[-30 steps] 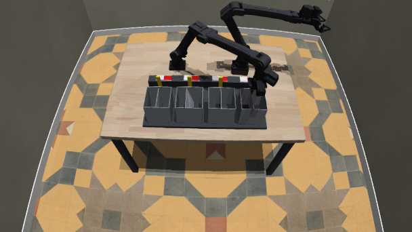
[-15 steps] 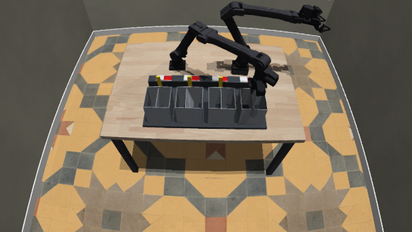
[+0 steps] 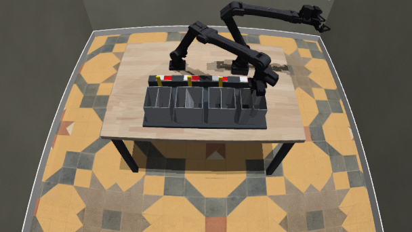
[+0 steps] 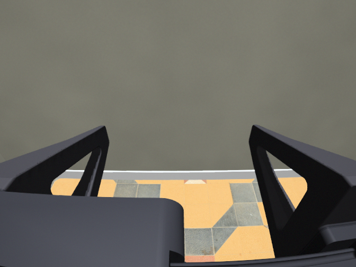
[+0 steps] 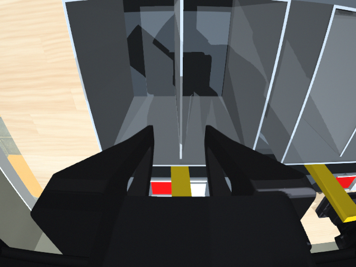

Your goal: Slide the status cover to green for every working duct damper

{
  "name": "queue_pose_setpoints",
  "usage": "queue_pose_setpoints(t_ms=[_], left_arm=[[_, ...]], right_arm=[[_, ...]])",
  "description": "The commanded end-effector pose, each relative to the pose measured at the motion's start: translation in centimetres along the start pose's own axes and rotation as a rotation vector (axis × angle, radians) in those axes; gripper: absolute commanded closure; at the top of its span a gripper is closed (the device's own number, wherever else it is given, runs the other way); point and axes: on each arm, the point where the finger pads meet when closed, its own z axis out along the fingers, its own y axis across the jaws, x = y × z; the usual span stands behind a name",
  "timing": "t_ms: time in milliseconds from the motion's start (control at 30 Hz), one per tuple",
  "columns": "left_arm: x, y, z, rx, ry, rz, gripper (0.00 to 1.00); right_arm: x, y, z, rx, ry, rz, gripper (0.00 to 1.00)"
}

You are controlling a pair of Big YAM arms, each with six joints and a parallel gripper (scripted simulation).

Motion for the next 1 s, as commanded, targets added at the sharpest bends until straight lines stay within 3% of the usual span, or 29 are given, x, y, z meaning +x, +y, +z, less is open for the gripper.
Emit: queue_pose_setpoints(t_ms=[0, 33, 967], left_arm=[[-4.65, -0.45, 0.27, 0.007, -0.084, -0.009, 0.00], [-4.65, -0.45, 0.27, 0.007, -0.084, -0.009, 0.00], [-4.65, -0.45, 0.27, 0.007, -0.084, -0.009, 0.00]], right_arm=[[-1.00, 0.52, -1.52, -0.032, -0.028, -0.002, 0.64], [-1.00, 0.52, -1.52, -0.032, -0.028, -0.002, 1.00], [-1.00, 0.52, -1.52, -0.032, -0.028, -0.001, 1.00]])
